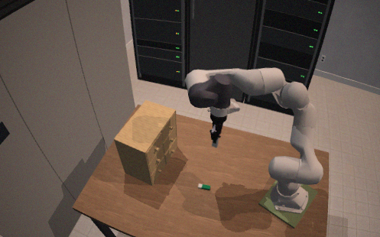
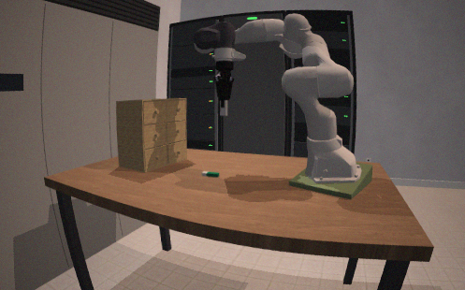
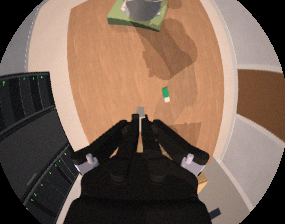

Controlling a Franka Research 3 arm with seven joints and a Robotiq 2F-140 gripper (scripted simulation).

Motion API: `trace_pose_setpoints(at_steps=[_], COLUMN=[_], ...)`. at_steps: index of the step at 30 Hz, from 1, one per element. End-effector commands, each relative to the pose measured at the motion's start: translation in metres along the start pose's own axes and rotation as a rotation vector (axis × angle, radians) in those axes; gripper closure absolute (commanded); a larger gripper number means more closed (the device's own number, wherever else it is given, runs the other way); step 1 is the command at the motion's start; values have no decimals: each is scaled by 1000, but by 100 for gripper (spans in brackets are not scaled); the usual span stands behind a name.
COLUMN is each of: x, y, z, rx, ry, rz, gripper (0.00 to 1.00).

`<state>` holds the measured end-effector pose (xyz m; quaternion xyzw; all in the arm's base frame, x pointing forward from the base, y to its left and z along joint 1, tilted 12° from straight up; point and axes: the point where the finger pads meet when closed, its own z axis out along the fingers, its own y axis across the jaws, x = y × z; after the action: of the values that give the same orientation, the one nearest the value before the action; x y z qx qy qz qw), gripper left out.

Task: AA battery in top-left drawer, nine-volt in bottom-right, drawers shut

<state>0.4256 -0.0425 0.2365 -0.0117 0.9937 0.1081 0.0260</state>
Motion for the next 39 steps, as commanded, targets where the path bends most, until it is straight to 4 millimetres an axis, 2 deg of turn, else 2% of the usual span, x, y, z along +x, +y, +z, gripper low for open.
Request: trace_pose_setpoints(at_steps=[1,34,35,39], x=[1,1,1,1], y=[0,0,0,0], z=[0,-1,0,0], rx=[11,15,10,10], ry=[1,1,0,0], rz=[-45,-52,-41,-41], gripper=[100,100,0,0])
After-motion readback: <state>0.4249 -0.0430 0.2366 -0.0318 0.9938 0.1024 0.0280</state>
